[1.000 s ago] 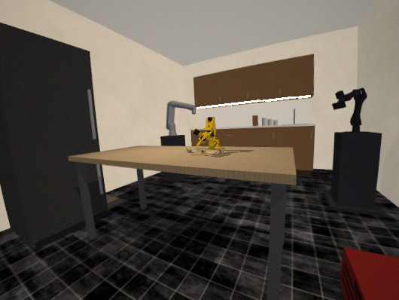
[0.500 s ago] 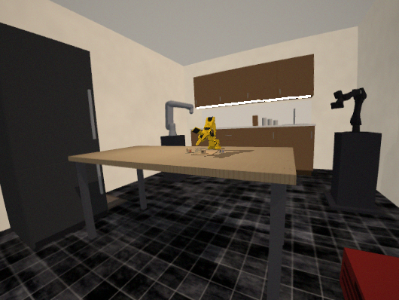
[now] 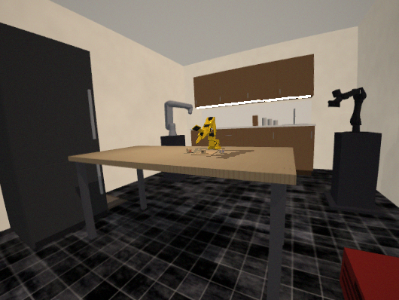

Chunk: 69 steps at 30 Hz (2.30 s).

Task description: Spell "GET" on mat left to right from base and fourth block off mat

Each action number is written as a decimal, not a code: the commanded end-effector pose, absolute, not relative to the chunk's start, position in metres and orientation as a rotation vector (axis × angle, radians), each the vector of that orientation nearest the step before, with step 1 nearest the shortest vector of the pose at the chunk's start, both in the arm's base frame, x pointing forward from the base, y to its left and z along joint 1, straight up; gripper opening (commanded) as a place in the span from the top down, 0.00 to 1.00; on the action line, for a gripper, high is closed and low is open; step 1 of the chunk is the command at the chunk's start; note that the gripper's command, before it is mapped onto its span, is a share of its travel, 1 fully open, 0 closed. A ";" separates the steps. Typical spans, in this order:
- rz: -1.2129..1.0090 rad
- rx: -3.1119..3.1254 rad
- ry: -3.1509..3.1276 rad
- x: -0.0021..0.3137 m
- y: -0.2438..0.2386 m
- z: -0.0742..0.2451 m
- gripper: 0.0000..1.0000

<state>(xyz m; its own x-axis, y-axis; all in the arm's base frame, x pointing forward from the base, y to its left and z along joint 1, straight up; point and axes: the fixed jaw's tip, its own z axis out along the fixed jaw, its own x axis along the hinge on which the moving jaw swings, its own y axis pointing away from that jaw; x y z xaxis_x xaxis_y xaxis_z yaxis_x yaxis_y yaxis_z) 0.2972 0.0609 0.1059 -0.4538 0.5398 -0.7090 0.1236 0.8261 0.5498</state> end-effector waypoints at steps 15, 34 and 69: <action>0.330 0.206 2.310 0.241 0.056 0.165 0.68; 0.247 0.089 2.423 0.232 0.054 0.170 0.68; 0.027 -0.186 3.038 0.231 0.054 0.065 0.68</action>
